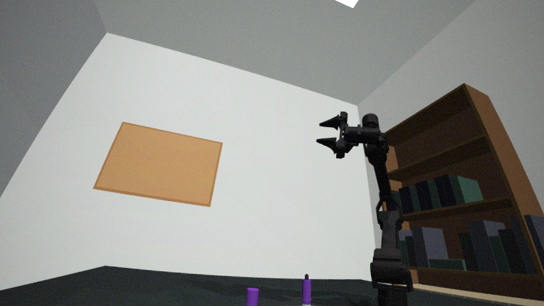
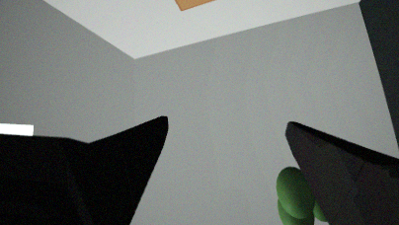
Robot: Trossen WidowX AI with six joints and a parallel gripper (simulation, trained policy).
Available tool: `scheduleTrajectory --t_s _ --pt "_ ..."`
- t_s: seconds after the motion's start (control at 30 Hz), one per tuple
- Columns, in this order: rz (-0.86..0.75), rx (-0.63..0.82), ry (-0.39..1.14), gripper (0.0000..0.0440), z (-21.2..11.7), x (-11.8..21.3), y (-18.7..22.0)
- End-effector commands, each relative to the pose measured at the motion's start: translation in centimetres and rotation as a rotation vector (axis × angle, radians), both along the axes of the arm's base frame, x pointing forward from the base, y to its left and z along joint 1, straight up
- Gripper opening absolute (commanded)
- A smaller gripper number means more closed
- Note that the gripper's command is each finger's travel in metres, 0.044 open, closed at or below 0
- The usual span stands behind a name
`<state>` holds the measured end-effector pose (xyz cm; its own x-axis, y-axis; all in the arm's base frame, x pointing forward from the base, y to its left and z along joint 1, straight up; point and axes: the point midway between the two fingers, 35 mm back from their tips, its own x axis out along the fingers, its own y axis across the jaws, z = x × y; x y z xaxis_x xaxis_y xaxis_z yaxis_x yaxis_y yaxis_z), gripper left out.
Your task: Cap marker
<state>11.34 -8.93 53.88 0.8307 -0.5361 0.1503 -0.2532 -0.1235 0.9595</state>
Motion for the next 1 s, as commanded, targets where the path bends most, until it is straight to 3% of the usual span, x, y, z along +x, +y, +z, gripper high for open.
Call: scheduleTrajectory --t_s 0.0,0.17,0.23,0.97 --pt "0.002 -0.004 0.007 0.0375 -0.1 0.2 0.1" --pt "0.021 -0.036 0.047 0.0249 -0.8 1.1 0.9" --pt "0.03 -0.049 0.064 0.0226 -1.1 1.4 1.3" --pt "0.13 -0.138 0.23 0.0271 -4.2 5.0 4.7"
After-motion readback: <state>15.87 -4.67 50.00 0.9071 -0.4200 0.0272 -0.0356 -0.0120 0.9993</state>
